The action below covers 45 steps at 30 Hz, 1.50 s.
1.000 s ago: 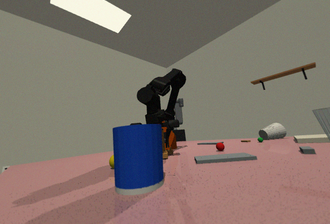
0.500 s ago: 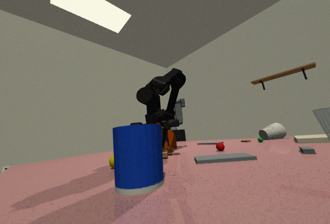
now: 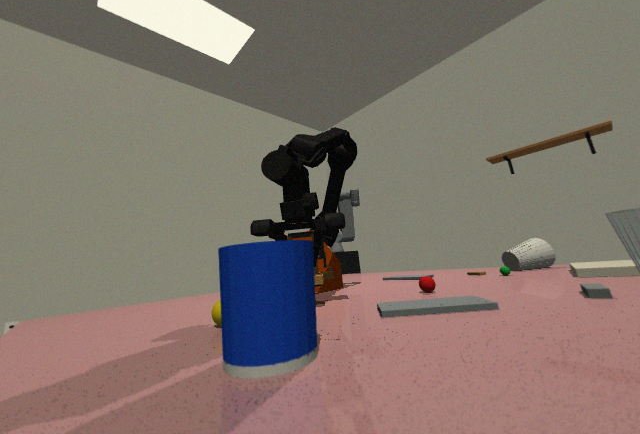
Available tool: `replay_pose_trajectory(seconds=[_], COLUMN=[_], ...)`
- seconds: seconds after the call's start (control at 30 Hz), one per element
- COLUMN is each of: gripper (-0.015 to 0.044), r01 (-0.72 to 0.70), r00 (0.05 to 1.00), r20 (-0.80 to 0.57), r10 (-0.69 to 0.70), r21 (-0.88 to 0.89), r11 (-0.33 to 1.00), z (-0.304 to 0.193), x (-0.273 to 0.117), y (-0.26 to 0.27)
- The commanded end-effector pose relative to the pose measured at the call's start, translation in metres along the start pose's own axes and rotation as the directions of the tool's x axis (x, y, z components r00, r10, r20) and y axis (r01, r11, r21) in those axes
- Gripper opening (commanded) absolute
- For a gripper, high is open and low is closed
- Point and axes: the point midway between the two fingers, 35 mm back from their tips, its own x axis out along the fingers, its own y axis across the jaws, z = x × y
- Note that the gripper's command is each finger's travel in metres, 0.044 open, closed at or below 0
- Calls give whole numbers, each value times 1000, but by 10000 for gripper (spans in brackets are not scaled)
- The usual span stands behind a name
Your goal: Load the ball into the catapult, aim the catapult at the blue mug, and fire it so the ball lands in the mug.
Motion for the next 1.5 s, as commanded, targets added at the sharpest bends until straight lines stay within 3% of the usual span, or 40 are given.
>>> replay_pose_trajectory(seconds=[0.0,0.97,1.47], gripper=[0,0,394], r01=[1,3,3], r00=[1000,1000,1000], r20=[7,1,2], r10=[-1,-3,-3], r21=[-2,-5,-5], r11=[1000,1000,1000], z=[2,1,2], x=[4,38,35], y=[1,1,1])
